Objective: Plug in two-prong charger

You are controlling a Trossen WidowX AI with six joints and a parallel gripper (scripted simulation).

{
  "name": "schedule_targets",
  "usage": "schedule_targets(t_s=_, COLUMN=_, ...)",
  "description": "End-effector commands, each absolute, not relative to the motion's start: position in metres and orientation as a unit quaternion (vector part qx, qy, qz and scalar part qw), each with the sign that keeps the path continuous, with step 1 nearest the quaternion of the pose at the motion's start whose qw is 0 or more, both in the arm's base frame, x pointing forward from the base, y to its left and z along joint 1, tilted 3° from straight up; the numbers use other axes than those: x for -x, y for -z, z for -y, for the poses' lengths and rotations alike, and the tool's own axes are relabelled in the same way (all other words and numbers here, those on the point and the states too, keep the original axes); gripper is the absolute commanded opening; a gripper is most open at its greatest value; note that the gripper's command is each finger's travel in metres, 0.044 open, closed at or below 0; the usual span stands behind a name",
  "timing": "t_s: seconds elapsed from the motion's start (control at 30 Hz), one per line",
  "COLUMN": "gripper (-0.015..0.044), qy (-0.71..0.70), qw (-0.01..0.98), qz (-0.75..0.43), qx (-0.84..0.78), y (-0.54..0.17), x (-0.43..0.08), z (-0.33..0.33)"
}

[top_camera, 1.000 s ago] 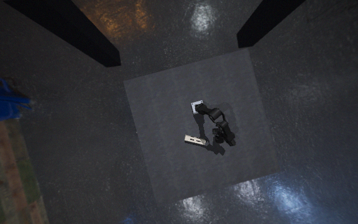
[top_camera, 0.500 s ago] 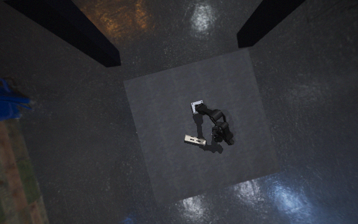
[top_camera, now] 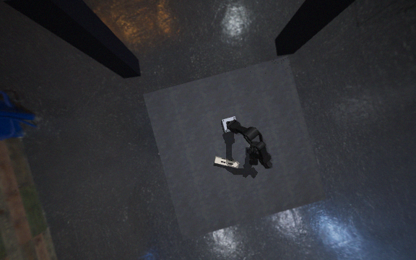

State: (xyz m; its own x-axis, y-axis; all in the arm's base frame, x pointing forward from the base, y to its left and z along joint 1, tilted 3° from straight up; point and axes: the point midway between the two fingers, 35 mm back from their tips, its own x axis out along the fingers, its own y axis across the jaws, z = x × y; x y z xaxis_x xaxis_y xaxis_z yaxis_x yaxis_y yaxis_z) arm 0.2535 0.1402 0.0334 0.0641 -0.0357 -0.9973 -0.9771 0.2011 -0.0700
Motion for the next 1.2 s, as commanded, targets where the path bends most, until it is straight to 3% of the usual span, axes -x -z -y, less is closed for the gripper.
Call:
schedule_targets(t_s=0.0, gripper=0.0098, qy=-0.422, qw=0.558, qz=-0.538, qx=0.470, y=-0.034, x=-0.254, z=-0.140)
schedule_targets(t_s=0.07, gripper=0.0085, qy=-0.422, qw=0.558, qz=-0.538, qx=0.470, y=-0.034, x=-0.254, z=-0.140)
schedule_targets(t_s=0.2, gripper=0.0000, qy=-0.422, qw=0.558, qz=-0.538, qx=0.471, y=-0.042, x=-0.253, z=-0.140)
schedule_targets(t_s=0.5, gripper=0.0000, qy=-0.422, qw=0.556, qz=-0.537, qx=0.473, y=-0.086, x=-0.247, z=-0.136)
schedule_targets(t_s=1.17, gripper=0.0000, qy=-0.364, qw=0.601, qz=-0.584, qx=0.405, y=-0.080, x=-0.251, z=-0.105)
